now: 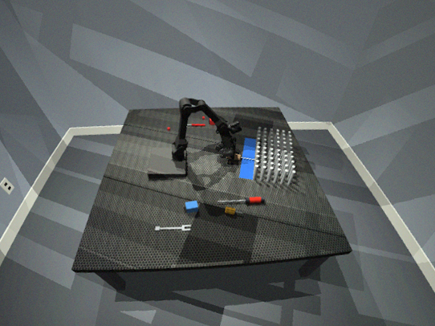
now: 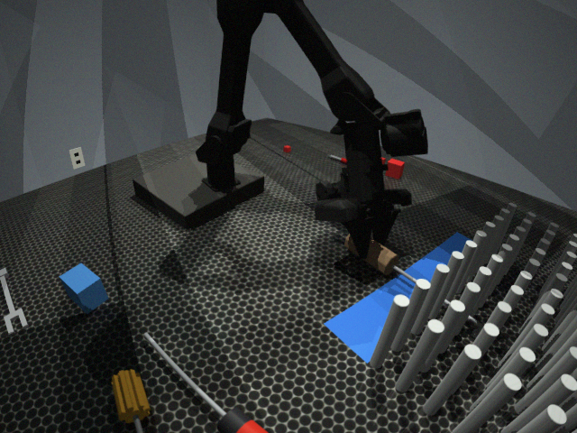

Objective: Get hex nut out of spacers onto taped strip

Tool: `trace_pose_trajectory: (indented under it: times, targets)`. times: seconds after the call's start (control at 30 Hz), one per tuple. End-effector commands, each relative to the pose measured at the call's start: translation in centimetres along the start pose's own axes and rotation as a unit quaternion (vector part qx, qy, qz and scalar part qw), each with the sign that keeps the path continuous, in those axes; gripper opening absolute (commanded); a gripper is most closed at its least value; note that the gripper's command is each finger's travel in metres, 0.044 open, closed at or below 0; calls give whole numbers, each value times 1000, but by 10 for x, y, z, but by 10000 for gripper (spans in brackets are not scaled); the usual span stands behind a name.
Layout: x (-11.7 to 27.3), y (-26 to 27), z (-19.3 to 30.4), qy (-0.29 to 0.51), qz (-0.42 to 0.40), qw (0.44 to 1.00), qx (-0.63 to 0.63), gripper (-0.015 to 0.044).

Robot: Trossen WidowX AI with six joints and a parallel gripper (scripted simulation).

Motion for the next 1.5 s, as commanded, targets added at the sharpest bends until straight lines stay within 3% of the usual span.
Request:
trace_pose_trajectory:
  times: [0.0, 1.47]
  targets:
    - [2, 1, -4, 1, 0, 1000, -1, 0]
    - [14, 7, -31, -1, 0, 1000, -1, 0]
Point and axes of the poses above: the point midway between the two fingers, 35 mm back from their tips, its own x axis back along the fingers, its own y axis across the jaws, z = x × y, the point moved 6 cm from there along x, back along the fingers, and after that the axes turned 12 degrees about -x, right-handed, at the moved point
